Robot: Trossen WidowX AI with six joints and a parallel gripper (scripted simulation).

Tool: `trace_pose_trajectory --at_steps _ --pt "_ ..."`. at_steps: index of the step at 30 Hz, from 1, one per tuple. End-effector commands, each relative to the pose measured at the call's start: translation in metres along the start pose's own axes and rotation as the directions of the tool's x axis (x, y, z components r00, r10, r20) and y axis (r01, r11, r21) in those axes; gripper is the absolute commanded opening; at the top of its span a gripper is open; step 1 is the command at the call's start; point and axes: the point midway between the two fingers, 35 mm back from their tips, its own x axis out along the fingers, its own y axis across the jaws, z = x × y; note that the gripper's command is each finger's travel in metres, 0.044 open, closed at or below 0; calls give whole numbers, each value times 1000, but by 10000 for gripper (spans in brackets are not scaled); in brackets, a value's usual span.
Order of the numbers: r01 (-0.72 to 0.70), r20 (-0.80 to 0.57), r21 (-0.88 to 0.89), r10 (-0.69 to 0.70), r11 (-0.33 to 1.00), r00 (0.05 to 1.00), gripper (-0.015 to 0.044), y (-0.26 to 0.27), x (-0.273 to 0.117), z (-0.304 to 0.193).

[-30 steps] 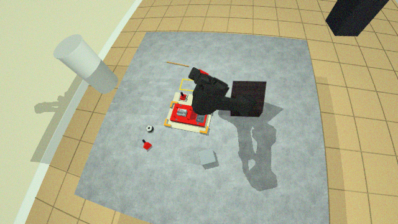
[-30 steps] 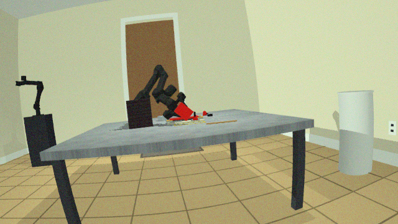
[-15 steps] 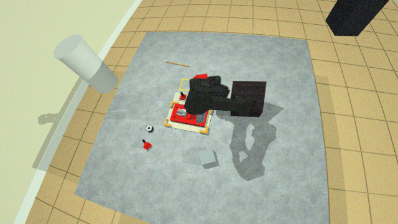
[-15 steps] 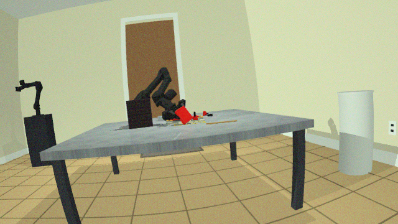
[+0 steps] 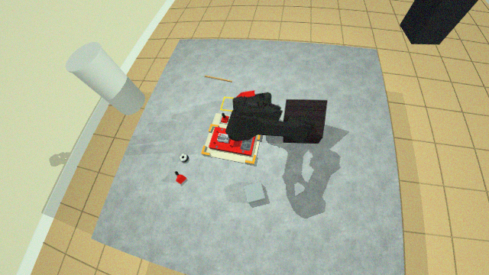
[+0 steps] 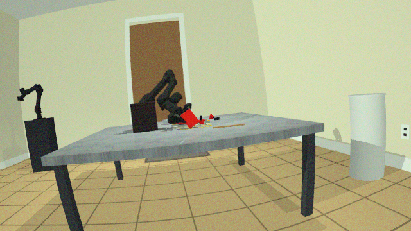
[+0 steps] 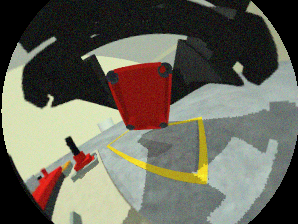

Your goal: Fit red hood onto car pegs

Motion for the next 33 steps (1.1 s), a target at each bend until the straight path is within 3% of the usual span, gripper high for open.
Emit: trace_pose_trajectory --at_steps 1,8,33 --pt "0 0 -4 0 1000 1000 263 0 0 0" --pt "0 0 -4 0 1000 1000 440 0 0 0" --pt "-10 3 -242 11 970 1000 440 -24 -70 -33"
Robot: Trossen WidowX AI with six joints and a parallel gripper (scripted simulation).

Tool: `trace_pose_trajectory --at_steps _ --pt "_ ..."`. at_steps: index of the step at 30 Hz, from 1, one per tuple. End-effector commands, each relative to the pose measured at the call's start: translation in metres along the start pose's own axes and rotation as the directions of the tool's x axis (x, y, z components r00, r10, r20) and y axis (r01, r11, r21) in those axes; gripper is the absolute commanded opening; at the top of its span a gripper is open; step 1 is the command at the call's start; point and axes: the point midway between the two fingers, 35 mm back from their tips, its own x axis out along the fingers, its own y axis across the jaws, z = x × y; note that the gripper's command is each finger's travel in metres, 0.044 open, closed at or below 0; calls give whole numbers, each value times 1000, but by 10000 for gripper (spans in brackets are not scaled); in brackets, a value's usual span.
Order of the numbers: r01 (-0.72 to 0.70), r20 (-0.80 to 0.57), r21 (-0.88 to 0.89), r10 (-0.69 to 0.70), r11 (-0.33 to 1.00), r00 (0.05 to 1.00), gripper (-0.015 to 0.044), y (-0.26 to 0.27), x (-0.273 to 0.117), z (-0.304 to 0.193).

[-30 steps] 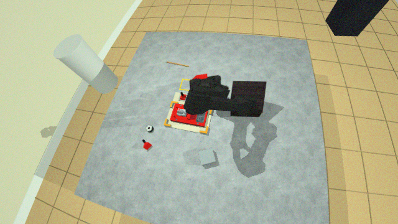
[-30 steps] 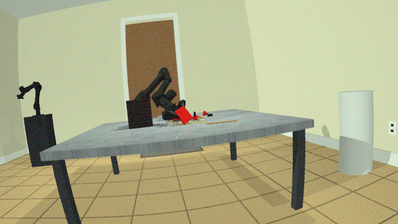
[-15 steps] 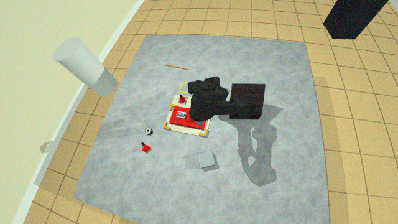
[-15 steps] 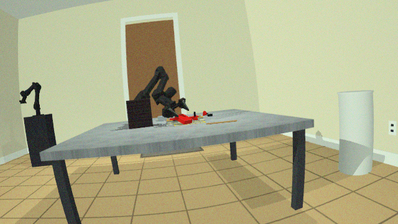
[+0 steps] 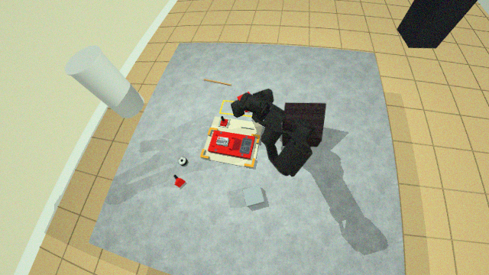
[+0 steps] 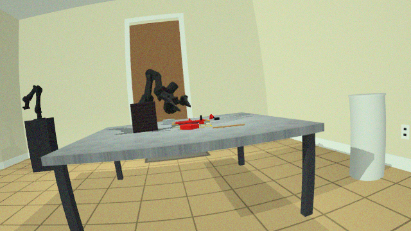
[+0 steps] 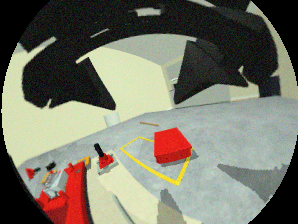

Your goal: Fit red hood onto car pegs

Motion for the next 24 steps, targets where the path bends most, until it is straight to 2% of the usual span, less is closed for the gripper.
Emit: trace_pose_trajectory --at_steps 1,7,8,19,24 --pt "-2 7 -39 2 999 1000 440 2 -13 -1" --pt "-1 8 -106 2 994 1000 440 5 -34 -2" --pt "-1 1 -78 1 997 1000 440 2 -26 -4" --pt "-1 1 -78 1 997 1000 440 2 -26 -4" --pt "-1 1 -78 1 997 1000 309 2 -26 -4"
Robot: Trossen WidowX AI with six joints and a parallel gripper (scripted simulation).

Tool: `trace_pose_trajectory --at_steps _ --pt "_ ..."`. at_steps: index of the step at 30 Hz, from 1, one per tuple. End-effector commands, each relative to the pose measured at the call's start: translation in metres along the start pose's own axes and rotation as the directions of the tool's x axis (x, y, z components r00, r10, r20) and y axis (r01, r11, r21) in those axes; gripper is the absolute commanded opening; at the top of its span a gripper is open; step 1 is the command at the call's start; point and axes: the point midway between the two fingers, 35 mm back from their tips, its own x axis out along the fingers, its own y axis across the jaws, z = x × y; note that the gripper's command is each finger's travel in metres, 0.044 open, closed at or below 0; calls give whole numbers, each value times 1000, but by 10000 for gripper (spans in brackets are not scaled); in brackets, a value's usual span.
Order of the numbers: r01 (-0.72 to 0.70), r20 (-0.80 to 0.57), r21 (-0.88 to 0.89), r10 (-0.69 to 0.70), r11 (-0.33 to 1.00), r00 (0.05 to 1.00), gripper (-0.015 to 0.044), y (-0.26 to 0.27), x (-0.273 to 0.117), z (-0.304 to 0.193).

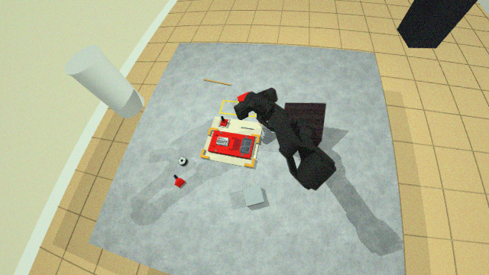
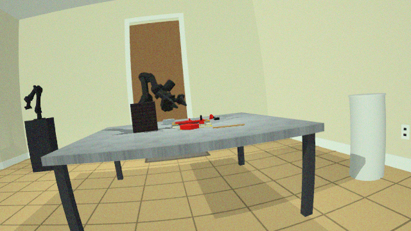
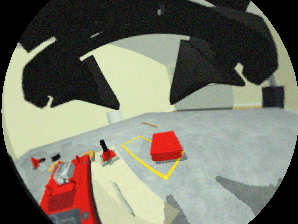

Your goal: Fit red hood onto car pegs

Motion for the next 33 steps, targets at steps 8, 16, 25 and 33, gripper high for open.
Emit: trace_pose_trajectory --at_steps 8,16,25,33 --pt "-131 140 418 78 899 987 440 1 21 -8" --pt "-386 354 818 156 427 922 440 6 47 -16" --pt "-502 578 797 183 -336 795 440 14 71 -21" --pt "-277 746 415 150 -867 649 440 22 87 -24"
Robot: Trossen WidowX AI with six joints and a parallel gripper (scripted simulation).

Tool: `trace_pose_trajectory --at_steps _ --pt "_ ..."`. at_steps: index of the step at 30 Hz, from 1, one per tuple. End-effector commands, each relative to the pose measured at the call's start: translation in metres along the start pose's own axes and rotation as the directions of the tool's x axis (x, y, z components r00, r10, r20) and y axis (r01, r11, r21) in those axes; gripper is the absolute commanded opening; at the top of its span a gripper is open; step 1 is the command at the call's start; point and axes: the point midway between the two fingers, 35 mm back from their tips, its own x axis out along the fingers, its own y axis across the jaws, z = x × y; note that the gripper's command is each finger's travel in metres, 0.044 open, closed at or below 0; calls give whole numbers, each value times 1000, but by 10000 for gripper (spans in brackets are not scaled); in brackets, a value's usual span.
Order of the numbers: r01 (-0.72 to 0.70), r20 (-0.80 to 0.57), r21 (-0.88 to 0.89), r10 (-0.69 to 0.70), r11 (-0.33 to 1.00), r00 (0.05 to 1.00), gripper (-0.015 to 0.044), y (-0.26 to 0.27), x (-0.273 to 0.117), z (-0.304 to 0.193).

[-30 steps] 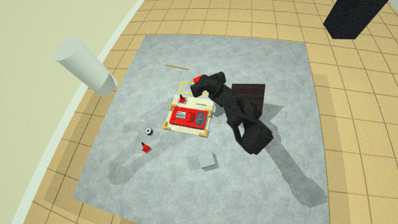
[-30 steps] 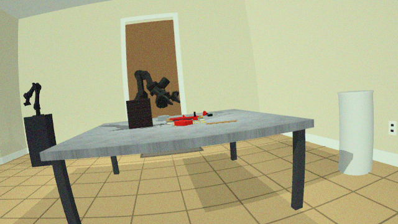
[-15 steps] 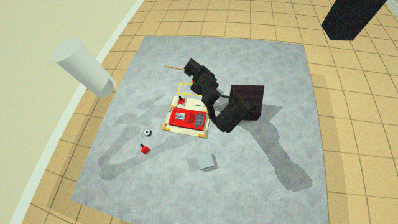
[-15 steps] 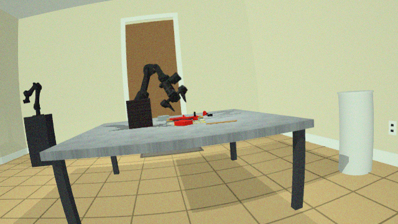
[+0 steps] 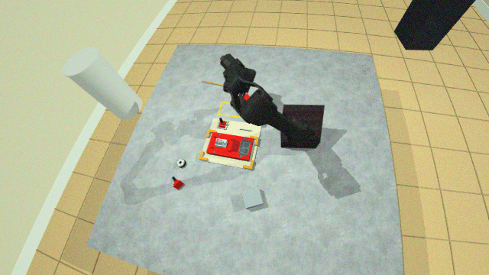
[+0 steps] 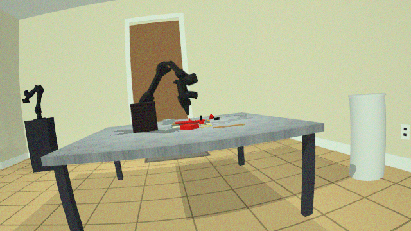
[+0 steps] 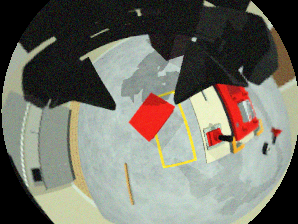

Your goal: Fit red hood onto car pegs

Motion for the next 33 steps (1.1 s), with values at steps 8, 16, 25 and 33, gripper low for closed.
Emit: trace_pose_trajectory --at_steps 8,16,25,33 --pt "-72 -117 694 210 717 971 440 -14 8 6" --pt "-72 -116 694 210 717 971 440 -15 9 7" --pt "-72 -116 694 210 717 971 440 -14 15 7" --pt "-72 -116 694 210 717 971 440 -12 20 7"
